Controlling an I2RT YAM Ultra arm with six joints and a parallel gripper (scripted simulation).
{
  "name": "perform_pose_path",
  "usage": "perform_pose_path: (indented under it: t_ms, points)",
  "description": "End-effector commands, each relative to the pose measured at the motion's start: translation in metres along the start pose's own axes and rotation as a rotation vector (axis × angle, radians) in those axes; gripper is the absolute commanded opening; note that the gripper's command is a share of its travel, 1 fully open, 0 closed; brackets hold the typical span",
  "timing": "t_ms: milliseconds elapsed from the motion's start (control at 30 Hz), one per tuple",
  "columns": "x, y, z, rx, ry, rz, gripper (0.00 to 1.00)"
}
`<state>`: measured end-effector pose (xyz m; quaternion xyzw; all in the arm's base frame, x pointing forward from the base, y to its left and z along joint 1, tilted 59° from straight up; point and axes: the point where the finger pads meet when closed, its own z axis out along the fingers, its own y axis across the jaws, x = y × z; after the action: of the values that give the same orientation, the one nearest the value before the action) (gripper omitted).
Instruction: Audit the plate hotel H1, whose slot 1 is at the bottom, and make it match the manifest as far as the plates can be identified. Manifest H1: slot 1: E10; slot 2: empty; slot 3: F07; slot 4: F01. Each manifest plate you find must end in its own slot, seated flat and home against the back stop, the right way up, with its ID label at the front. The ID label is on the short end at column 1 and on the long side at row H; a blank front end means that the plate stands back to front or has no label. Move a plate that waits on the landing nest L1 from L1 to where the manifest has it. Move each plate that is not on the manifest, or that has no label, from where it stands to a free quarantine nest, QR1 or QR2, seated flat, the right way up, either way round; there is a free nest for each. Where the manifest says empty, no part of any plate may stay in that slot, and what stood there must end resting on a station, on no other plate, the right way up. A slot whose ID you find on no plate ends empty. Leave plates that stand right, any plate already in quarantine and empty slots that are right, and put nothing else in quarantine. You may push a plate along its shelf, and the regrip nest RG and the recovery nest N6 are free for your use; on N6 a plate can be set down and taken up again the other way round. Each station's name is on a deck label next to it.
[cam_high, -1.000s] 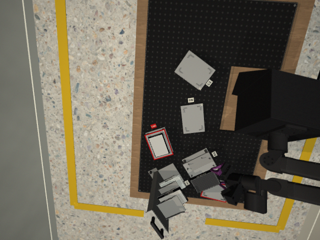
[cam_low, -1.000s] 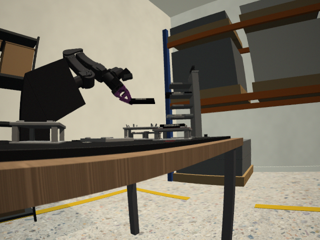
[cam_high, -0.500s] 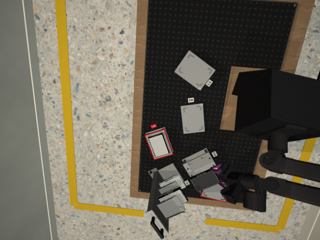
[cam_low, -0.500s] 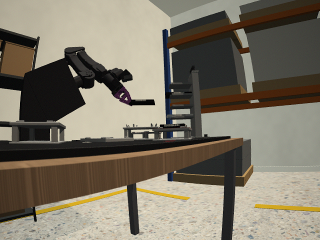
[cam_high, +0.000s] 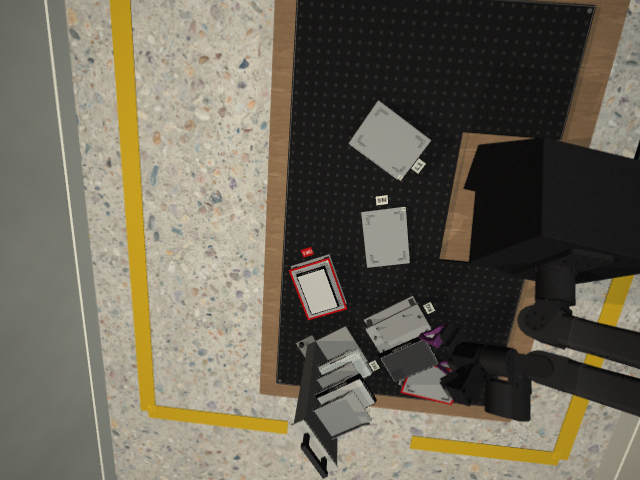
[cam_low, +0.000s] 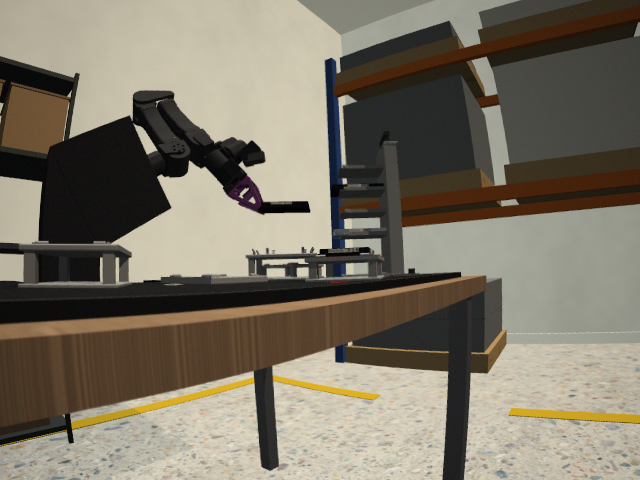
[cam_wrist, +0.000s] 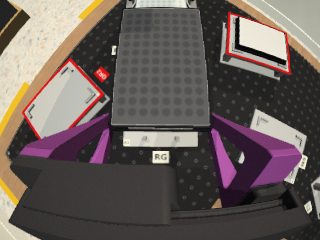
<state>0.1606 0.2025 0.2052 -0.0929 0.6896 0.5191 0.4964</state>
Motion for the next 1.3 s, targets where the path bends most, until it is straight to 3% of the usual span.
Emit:
perform_pose_path:
  t_ms: [0,1267]
  points:
    - [-0.009,0.002,0.0,0.001,-0.04,-0.004,0.86]
    - [0.003,0.002,0.013,0.001,-0.04,-0.004,0.86]
